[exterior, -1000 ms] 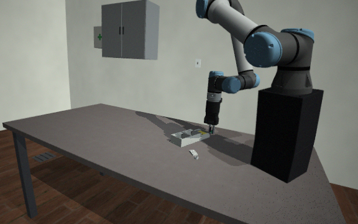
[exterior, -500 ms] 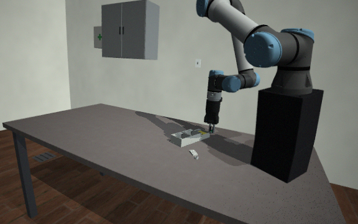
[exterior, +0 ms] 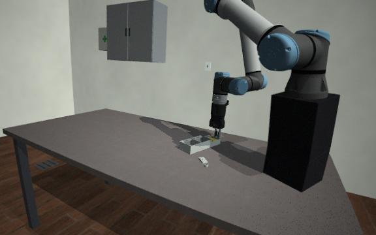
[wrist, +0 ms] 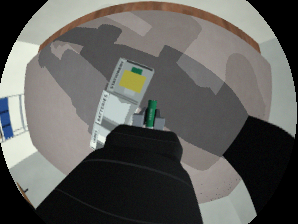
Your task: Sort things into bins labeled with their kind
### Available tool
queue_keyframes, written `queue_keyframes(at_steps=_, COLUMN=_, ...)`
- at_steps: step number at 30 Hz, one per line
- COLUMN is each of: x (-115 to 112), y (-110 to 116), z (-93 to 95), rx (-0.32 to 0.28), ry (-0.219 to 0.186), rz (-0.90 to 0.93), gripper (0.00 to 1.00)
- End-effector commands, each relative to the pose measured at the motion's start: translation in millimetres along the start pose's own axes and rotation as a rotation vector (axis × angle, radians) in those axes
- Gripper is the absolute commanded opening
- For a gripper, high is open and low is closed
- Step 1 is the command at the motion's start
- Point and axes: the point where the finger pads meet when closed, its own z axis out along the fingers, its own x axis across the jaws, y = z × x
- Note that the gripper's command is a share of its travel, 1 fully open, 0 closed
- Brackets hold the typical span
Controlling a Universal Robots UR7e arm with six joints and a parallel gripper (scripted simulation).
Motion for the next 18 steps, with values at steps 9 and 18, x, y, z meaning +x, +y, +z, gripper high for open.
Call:
queue_keyframes(at_steps=9, x=-63.9, y=17.8, z=0.1, rx=0.002, ry=0.003, rz=0.290, gripper=0.31)
queue_keyframes(at_steps=18, x=-87.1, y=24.0, z=0.2, rx=0.002, ry=0.003, rz=0.290, gripper=0.31)
